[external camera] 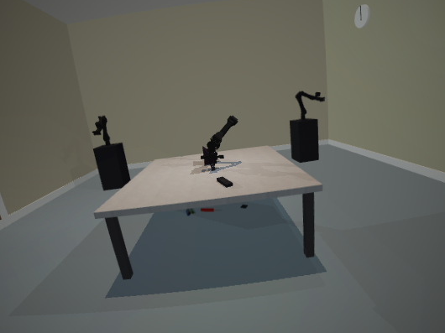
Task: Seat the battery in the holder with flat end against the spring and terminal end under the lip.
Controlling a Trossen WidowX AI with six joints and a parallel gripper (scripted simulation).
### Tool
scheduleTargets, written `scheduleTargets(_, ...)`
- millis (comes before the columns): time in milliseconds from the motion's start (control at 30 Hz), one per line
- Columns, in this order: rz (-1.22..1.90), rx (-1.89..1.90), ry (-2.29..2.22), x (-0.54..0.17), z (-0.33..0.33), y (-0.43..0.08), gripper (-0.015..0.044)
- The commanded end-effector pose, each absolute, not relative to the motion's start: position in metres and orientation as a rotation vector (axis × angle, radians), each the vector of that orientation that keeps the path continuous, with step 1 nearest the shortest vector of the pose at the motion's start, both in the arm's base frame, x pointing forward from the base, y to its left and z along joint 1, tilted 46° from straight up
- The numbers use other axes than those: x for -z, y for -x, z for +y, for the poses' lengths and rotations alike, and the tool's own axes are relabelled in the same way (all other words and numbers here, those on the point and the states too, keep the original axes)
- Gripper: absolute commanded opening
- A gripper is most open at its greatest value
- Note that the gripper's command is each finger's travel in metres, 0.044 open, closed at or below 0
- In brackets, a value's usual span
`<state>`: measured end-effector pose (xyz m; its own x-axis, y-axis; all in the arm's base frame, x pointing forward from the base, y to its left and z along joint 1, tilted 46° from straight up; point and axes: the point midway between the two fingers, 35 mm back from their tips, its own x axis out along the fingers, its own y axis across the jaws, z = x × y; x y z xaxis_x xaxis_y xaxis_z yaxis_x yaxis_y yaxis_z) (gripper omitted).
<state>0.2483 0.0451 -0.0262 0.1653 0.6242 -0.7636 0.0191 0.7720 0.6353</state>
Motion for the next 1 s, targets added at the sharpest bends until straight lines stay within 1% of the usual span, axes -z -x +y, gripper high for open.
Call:
scheduleTargets(0, 1.394, -0.479, -0.575, 0.0286, 0.0472, -0.2436, 0.0060)
scheduleTargets(967, 1.530, -0.535, -0.533, 0.0260, 0.0502, -0.2491, 0.0060)
